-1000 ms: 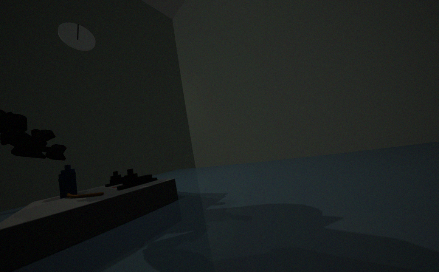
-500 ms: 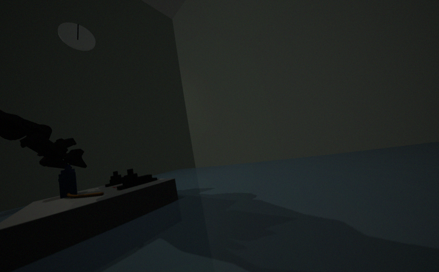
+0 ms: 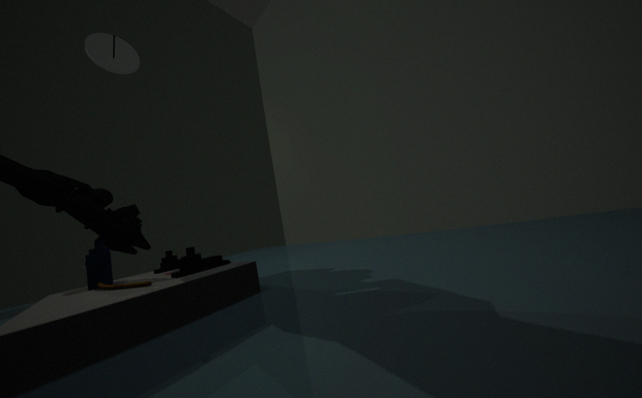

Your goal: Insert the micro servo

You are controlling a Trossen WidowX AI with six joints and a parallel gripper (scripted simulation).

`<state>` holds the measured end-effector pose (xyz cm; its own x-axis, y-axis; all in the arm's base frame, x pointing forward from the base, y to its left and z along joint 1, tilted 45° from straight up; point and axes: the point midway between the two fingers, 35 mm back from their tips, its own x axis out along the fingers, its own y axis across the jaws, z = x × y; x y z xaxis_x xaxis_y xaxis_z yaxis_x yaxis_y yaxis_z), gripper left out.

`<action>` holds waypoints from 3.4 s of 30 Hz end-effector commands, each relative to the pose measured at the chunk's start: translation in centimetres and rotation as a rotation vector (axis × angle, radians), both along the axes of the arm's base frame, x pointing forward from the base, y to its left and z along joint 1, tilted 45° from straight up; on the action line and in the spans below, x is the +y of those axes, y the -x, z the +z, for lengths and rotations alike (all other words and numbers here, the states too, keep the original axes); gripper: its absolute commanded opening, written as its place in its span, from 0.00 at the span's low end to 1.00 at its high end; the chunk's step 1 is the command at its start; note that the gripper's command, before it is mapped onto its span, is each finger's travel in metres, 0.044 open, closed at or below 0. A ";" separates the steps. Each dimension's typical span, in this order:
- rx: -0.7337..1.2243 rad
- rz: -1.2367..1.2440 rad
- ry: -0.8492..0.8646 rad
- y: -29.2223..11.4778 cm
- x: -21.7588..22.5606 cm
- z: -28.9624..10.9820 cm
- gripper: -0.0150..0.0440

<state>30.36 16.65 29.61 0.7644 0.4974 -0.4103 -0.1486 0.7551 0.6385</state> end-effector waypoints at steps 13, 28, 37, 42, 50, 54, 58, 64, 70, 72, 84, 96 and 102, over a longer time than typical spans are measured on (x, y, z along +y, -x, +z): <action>0.390 -0.177 0.021 -1.5 -6.9 -8.0 1.00; 0.777 -0.373 -0.089 0.5 -13.6 -13.7 1.00; 1.001 -0.492 -0.216 2.8 -16.7 -16.0 1.00; 1.121 -0.556 -0.306 4.2 -18.1 -16.8 1.00; 1.298 -0.653 -0.476 6.5 -19.8 -17.6 1.00; 1.383 -0.699 -0.575 7.6 -20.5 -17.7 1.00; 1.462 -0.742 -0.682 8.6 -21.2 -17.7 1.00; 1.569 -0.798 -0.852 10.0 -22.0 -17.3 1.00; 1.580 -0.804 -0.872 10.1 -21.9 -17.5 1.00; 1.580 -0.804 -0.872 9.9 -21.4 -18.0 1.00; 1.579 -0.804 -0.873 9.6 -19.8 -19.6 1.00; 1.579 -0.803 -0.873 9.5 -18.9 -20.5 0.91; 1.579 -0.803 -0.873 9.5 -18.9 -20.5 0.64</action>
